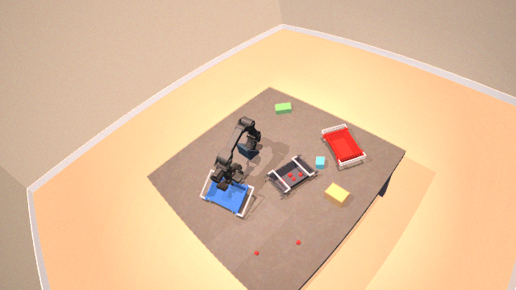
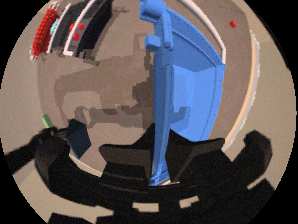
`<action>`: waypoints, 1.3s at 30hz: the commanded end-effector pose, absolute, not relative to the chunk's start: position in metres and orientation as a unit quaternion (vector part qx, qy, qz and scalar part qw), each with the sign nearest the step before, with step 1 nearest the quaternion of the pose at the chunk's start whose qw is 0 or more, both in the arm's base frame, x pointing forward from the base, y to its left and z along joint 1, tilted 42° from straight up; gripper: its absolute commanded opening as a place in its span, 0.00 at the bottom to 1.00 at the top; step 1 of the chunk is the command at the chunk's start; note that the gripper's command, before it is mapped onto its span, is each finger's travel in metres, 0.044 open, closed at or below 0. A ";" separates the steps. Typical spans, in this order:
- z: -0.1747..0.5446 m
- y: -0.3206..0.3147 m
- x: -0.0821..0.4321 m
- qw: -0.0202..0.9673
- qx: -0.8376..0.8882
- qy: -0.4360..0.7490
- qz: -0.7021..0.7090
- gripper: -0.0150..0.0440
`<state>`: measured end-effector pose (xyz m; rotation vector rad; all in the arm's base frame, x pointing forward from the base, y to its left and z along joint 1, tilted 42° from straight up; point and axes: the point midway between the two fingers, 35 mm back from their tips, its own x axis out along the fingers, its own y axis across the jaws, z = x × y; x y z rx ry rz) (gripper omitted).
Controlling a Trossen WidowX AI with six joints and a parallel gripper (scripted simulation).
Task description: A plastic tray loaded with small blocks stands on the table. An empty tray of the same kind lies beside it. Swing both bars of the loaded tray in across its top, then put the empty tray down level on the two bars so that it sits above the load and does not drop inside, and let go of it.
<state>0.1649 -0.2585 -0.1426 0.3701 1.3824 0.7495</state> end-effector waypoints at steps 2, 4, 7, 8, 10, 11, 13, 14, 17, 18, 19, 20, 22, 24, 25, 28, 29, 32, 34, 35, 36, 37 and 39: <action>-0.128 -0.275 0.164 0.695 0.157 0.619 0.330 0.25; -0.128 -0.275 0.164 0.695 0.157 0.619 0.330 0.25; -0.128 -0.275 0.164 0.695 0.157 0.619 0.330 0.25; -0.128 -0.275 0.164 0.695 0.157 0.619 0.330 0.25; -0.127 -0.276 0.164 0.695 0.156 0.619 0.330 0.25; -0.126 -0.277 0.164 0.695 0.156 0.620 0.329 0.25; -0.122 -0.282 0.165 0.696 0.156 0.620 0.328 0.25; -0.119 -0.285 0.165 0.696 0.156 0.620 0.326 0.25; -0.108 -0.296 0.165 0.698 0.155 0.621 0.321 0.25; -0.104 -0.299 0.165 0.699 0.154 0.621 0.320 0.25; -0.100 -0.303 0.165 0.699 0.154 0.621 0.318 0.25; -0.095 -0.307 0.165 0.700 0.154 0.622 0.316 0.25; -0.087 -0.313 0.165 0.701 0.153 0.622 0.313 0.25; -0.078 -0.320 0.164 0.702 0.152 0.623 0.309 0.25; -0.074 -0.323 0.164 0.703 0.152 0.623 0.308 0.25; -0.061 -0.332 0.162 0.705 0.151 0.624 0.303 0.25; -0.057 -0.334 0.162 0.705 0.151 0.624 0.301 0.25; -0.054 -0.336 0.161 0.705 0.151 0.624 0.300 0.25; -0.054 -0.336 0.161 0.705 0.151 0.624 0.300 0.25; -0.054 -0.336 0.161 0.705 0.151 0.624 0.300 0.25; -0.054 -0.336 0.161 0.705 0.151 0.624 0.300 0.25; -0.054 -0.336 0.161 0.705 0.151 0.624 0.300 0.25; -0.054 -0.336 0.161 0.705 0.151 0.624 0.300 0.25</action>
